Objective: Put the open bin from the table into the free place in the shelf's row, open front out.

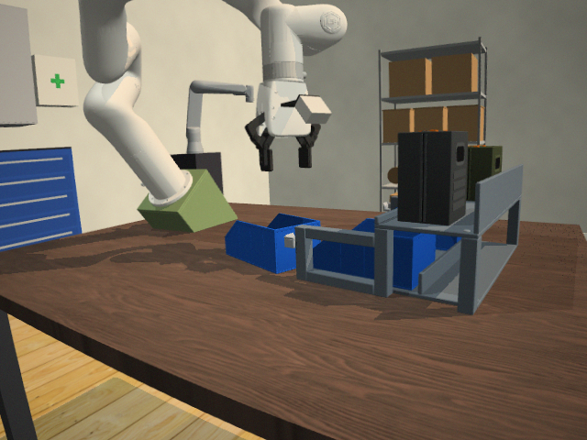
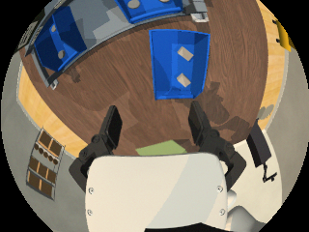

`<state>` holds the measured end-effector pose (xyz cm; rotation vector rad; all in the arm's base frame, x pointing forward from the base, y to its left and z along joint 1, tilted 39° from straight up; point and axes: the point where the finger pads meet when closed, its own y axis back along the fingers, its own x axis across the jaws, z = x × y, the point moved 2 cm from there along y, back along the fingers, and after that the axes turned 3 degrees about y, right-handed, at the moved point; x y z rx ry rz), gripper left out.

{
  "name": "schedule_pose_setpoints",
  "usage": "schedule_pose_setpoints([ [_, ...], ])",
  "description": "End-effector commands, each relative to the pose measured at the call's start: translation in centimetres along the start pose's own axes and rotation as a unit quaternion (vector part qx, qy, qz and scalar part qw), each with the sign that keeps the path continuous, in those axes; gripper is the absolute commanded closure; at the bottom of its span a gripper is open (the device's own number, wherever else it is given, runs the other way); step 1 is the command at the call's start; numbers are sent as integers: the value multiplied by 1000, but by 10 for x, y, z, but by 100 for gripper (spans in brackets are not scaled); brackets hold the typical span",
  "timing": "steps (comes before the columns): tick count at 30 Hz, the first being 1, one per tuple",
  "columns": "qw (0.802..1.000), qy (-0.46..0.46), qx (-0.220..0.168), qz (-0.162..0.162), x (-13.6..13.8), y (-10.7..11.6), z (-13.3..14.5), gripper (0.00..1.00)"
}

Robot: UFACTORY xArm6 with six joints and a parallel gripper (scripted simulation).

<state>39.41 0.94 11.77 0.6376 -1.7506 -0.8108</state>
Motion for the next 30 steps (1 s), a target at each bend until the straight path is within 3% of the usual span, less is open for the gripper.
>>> schedule_pose_setpoints([
  [1,1000,0,1,-1,0,1,-1,0],
  [22,1000,0,1,-1,0,2,-1,0],
  [23,1000,0,1,-1,0,2,-1,72],
  [30,1000,0,1,-1,0,2,-1,72],
])
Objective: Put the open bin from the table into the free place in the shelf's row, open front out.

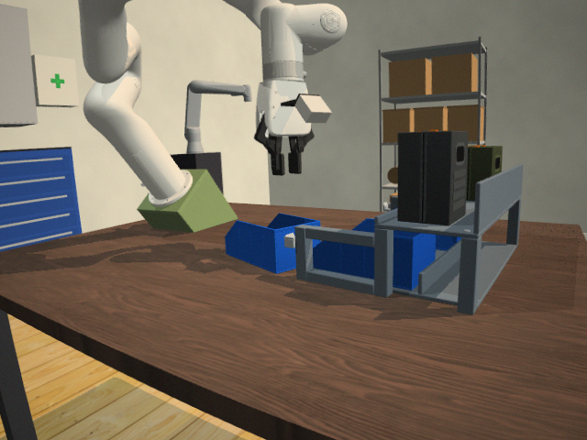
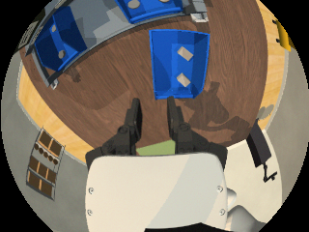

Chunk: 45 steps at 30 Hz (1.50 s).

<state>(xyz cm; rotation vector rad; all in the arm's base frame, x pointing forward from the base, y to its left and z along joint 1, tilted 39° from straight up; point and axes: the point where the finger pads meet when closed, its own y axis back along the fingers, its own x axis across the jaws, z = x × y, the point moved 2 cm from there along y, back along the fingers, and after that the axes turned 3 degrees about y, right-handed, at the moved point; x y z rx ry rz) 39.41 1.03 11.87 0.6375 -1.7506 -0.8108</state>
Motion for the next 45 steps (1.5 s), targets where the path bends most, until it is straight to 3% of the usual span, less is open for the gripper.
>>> schedule_pose_setpoints([
  [1,1000,0,1,-1,0,1,-1,72],
  [26,1000,0,1,-1,0,1,-1,72],
  [31,1000,0,1,-1,0,-29,-1,72],
  [43,1000,0,1,-1,0,-29,-1,72],
  [45,1000,0,1,-1,0,-47,-1,72],
])
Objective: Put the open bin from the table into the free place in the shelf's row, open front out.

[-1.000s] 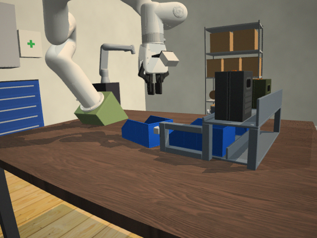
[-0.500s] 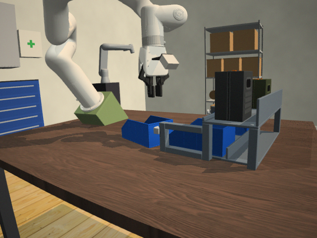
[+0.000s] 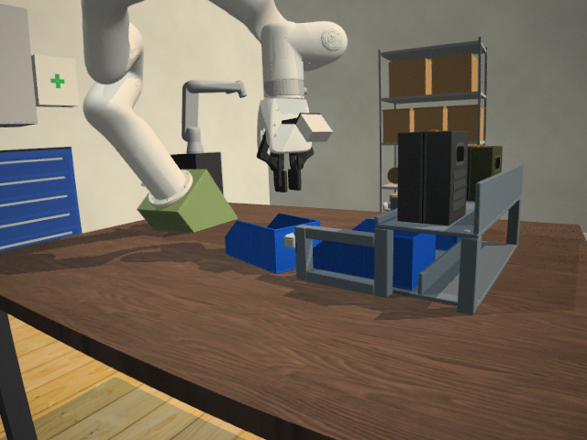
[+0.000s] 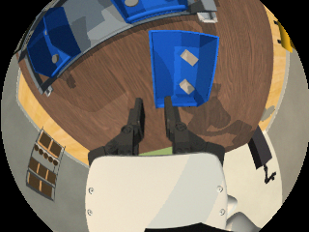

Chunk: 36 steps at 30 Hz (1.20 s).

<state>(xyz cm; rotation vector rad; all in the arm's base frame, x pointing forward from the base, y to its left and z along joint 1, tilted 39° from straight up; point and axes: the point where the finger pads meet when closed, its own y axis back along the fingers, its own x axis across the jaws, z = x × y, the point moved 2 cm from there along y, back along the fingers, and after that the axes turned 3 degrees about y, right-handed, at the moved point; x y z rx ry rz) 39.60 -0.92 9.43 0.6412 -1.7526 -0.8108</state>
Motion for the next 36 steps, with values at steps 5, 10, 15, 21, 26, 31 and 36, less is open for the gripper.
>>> schedule_pose_setpoints([
  [5,1000,0,0,0,0,-42,0,72],
  [10,1000,0,0,0,0,-42,0,72],
  [15,1000,0,0,0,0,-42,0,72],
  [21,1000,0,0,0,0,-41,0,72],
  [26,1000,0,0,0,0,-41,0,72],
  [31,1000,0,0,0,0,-41,0,72],
  [36,1000,0,0,0,0,-37,0,72],
])
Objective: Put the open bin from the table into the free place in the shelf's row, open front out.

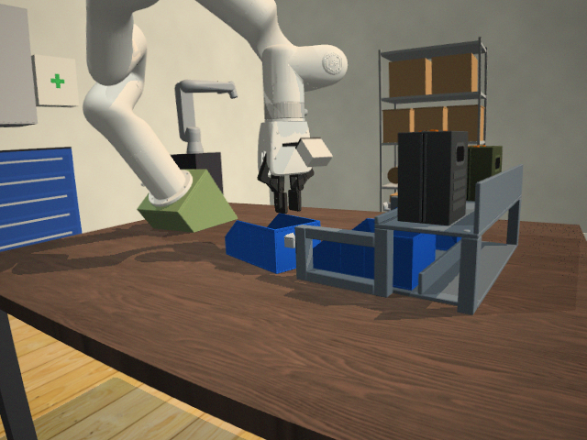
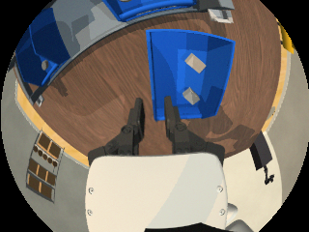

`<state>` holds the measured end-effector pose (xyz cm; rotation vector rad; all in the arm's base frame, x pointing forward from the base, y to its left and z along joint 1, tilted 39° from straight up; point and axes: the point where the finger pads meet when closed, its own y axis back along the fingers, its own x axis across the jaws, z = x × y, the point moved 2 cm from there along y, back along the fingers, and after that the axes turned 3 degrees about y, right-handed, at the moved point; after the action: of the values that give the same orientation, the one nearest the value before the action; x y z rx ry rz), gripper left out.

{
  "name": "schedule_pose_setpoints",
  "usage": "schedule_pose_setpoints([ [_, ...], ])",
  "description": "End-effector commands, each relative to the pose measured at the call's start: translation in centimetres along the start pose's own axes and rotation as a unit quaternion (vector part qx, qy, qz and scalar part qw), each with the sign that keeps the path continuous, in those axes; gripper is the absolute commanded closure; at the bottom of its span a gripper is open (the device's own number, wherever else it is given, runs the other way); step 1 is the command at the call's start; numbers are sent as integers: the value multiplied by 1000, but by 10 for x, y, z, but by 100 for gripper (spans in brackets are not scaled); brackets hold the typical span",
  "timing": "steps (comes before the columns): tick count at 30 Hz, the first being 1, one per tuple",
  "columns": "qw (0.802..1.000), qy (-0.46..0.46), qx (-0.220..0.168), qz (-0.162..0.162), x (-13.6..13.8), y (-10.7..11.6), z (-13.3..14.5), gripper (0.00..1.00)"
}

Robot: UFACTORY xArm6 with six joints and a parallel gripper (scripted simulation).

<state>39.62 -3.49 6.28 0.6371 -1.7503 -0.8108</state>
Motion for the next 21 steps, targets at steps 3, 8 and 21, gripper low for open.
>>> schedule_pose_setpoints([
  [3,1000,0,1,-1,0,4,-1,72],
  [8,1000,0,1,-1,0,4,-1,72],
  [21,1000,-1,1,-1,0,7,-1,72],
])
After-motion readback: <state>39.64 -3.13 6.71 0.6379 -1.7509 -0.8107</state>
